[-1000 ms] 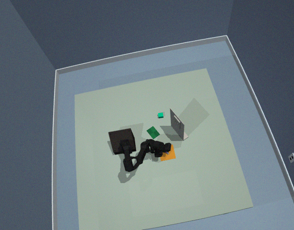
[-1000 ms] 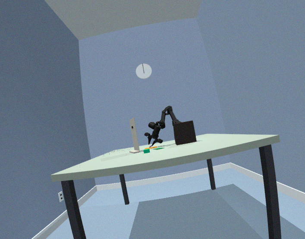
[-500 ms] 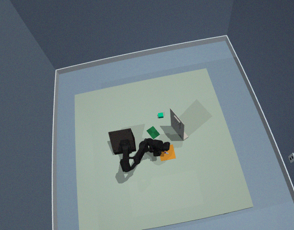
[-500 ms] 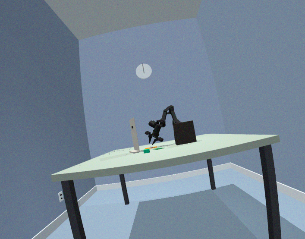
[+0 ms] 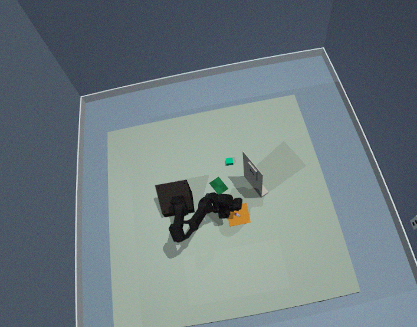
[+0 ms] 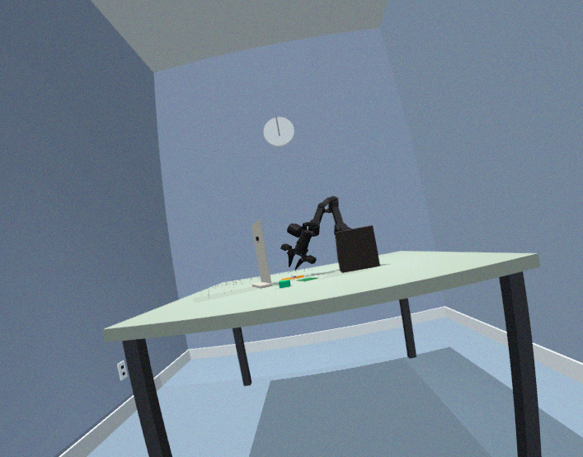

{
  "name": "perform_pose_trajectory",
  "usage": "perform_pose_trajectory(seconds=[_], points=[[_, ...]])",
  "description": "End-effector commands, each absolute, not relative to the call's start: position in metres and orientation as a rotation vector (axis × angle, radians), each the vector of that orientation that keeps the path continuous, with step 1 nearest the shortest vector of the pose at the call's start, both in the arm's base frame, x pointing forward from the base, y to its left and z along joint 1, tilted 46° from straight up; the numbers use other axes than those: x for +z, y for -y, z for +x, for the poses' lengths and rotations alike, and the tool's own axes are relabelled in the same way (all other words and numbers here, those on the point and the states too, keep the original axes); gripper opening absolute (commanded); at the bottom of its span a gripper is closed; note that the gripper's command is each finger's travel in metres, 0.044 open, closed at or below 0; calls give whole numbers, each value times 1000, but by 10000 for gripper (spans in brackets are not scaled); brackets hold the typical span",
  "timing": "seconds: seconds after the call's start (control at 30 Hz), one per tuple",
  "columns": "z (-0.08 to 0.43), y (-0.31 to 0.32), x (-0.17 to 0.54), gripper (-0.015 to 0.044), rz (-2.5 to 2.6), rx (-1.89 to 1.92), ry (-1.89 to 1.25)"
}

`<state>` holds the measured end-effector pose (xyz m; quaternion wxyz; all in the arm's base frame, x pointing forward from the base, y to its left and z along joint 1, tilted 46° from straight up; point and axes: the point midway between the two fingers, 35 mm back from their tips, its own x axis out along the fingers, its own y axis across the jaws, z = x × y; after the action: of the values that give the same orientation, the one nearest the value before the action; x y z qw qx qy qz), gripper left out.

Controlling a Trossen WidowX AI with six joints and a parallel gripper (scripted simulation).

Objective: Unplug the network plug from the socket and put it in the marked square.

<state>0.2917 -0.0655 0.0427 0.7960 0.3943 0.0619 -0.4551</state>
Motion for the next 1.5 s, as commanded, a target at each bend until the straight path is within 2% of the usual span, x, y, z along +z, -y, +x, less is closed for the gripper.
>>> perform_pose_trajectory(seconds=[0.0,1.47], points=[[293,62,48,156,857,-975,-123],[289,26,80,156,857,-977,-125]])
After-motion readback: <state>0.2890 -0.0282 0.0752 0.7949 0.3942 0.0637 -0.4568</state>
